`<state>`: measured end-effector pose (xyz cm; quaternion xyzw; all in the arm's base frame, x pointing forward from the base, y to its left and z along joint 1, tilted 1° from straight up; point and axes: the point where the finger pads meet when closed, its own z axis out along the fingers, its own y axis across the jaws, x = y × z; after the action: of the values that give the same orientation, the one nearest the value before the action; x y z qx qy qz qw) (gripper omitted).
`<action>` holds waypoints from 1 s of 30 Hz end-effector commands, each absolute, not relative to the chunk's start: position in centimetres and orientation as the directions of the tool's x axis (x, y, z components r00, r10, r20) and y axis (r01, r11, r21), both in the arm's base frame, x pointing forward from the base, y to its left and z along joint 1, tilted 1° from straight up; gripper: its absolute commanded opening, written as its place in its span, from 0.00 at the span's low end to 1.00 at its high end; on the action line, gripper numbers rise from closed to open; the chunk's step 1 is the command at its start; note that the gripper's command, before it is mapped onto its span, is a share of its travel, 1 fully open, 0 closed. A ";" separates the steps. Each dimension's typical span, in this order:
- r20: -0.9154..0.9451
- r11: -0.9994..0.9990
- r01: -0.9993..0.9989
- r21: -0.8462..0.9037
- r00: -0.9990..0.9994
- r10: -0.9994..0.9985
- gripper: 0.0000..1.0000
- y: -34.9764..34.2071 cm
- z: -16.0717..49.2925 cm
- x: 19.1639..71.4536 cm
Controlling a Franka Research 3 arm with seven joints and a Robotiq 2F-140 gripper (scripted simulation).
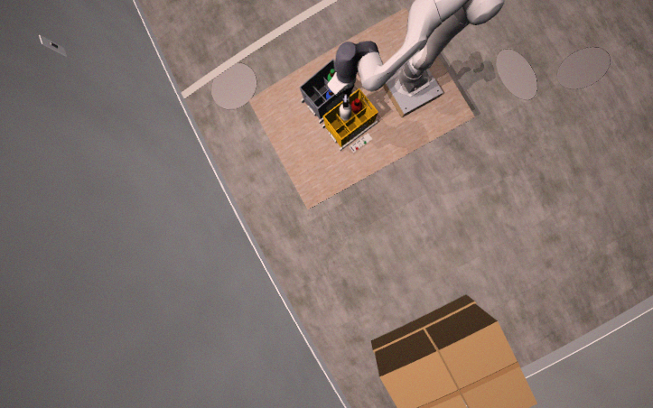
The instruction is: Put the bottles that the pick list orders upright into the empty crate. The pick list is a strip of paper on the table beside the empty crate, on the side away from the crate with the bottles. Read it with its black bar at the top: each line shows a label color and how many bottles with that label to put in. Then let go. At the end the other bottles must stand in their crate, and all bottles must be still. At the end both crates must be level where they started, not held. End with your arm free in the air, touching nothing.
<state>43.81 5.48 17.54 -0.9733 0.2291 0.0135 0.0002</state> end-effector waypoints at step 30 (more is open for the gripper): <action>-0.011 -0.893 -0.451 0.002 0.893 -0.451 0.00 5.4 14.9 44.3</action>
<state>43.76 5.47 14.88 -0.9734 0.2285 0.0138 0.0002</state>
